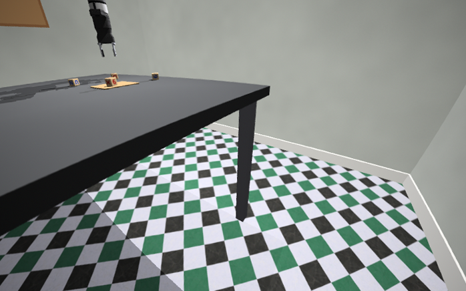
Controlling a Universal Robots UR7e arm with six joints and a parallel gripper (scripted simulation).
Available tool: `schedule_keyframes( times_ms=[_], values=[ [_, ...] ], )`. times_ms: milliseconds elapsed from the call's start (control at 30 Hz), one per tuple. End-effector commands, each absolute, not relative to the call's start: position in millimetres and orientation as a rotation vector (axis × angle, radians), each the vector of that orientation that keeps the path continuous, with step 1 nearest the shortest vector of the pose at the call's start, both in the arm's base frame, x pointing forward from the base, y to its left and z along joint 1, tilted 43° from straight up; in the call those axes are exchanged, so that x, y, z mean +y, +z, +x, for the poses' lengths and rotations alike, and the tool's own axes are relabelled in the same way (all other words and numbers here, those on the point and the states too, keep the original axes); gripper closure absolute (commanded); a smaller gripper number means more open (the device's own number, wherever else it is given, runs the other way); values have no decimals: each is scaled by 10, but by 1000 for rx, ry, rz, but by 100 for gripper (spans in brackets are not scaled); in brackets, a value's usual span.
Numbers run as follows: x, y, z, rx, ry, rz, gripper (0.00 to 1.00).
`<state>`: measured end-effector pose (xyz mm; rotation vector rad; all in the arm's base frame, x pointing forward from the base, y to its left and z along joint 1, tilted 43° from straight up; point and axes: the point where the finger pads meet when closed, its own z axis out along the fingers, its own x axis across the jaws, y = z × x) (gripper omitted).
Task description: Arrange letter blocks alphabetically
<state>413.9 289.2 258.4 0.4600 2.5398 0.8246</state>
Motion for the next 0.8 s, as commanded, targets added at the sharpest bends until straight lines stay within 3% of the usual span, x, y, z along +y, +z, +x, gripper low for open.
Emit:
schedule_keyframes(
  times_ms=[0, 767],
  values=[
    [2894, 2575, 4161, 2538, 773, 279, 0],
    [2948, 2542, 4247, 2419, 532, -455, 0]
  ],
)
